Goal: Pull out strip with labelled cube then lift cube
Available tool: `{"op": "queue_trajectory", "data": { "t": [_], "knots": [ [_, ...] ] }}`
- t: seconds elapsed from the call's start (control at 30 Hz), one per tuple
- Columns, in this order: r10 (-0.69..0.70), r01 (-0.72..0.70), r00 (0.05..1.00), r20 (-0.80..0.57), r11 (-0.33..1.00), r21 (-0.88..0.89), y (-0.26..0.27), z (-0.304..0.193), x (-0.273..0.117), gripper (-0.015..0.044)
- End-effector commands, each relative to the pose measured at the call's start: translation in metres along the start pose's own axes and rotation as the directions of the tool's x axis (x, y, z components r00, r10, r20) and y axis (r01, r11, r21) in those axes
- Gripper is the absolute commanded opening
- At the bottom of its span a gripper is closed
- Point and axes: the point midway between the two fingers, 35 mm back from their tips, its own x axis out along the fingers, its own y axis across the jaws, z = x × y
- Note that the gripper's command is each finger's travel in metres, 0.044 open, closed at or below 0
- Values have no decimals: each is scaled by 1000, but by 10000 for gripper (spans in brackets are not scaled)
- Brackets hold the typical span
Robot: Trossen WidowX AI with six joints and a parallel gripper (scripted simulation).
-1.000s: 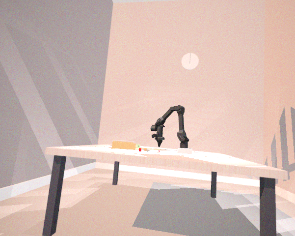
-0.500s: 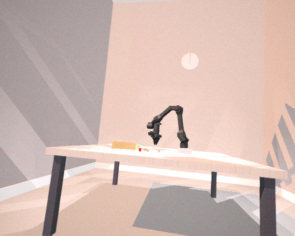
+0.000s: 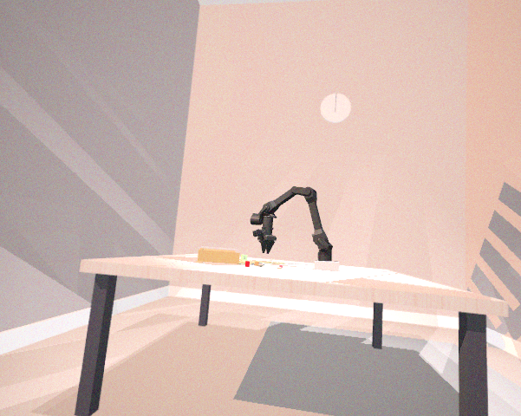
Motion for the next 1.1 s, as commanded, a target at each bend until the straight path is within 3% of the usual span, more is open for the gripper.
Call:
{"op": "queue_trajectory", "data": {
  "t": [0.0, 1.03, 1.07],
  "knots": [
    [-2, 2, 1000, -1, 1000, 4, -2, 15, -2, 440],
    [-2, 2, 1000, 6, 1000, 4, -12, 117, -15, 440],
    [-2, 2, 1000, 6, 1000, 4, -12, 117, -15, 414]
  ]
}}
